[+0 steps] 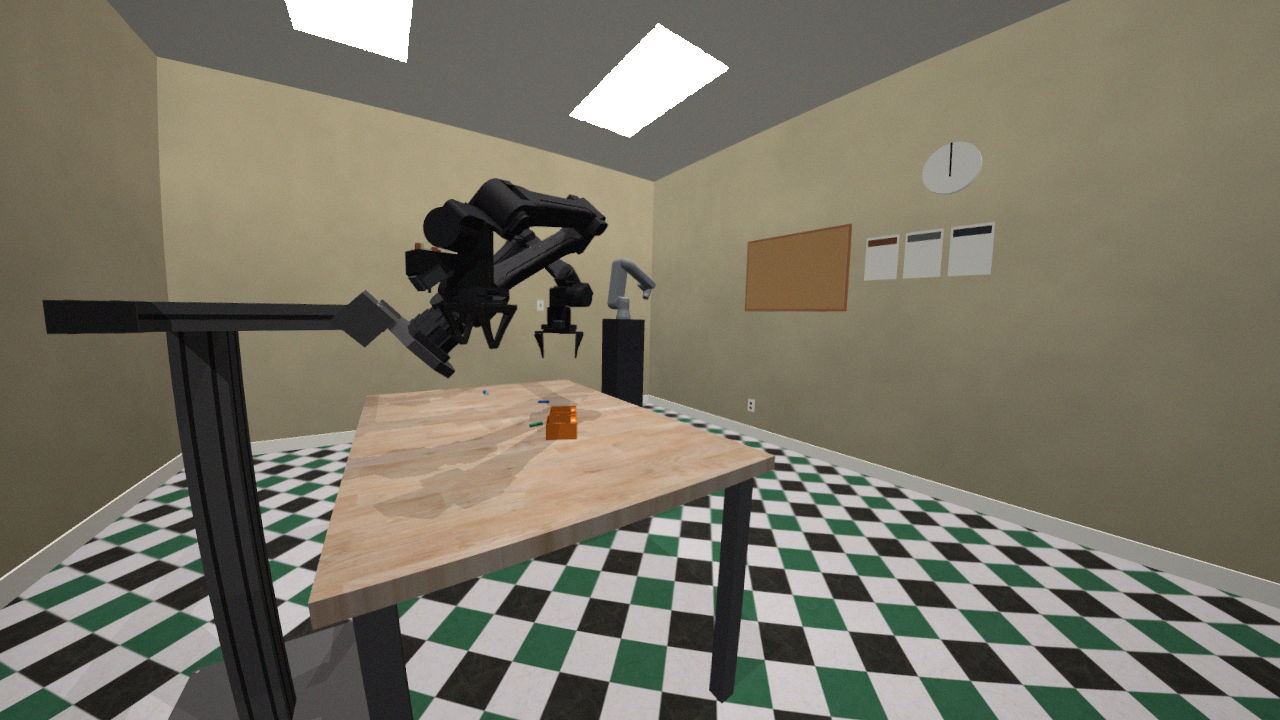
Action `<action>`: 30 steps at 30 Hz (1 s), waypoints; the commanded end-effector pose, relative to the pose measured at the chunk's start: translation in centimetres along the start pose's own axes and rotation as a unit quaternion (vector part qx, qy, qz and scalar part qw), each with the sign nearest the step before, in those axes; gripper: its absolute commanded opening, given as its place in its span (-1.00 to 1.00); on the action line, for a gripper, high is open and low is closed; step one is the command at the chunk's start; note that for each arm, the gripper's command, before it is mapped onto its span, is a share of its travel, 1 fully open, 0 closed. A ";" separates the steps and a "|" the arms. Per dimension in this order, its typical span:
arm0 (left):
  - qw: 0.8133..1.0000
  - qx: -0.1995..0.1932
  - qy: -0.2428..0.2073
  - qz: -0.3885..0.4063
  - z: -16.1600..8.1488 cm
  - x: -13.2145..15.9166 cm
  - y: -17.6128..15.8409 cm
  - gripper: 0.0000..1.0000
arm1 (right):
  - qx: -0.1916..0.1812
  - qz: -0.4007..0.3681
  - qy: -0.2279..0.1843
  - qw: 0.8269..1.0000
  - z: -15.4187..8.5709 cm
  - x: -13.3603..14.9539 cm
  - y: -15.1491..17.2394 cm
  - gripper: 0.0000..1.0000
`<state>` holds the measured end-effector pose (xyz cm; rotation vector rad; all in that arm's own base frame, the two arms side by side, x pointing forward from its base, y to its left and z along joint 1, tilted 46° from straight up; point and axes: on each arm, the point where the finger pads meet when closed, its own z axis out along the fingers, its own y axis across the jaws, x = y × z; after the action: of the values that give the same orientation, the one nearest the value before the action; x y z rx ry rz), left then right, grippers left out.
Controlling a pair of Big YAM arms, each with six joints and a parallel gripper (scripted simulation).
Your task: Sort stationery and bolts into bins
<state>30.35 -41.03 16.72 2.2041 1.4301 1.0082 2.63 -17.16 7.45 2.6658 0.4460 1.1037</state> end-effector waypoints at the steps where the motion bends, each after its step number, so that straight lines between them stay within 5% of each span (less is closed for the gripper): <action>1: 1.000 -0.005 -0.005 -0.005 -0.8 -1.2 1.0 1.00 | -0.008 0.005 -0.007 1.000 -1.2 -0.5 1.2 1.00; 30: 1.000 0.001 0.001 0.002 0.1 -0.8 -0.1 1.00 | -0.008 0.005 -0.007 1.000 -1.2 -0.5 1.2 1.00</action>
<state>30.36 -41.15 16.81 2.1993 1.4345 1.0064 2.63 -17.16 7.45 2.6658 0.4460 1.1037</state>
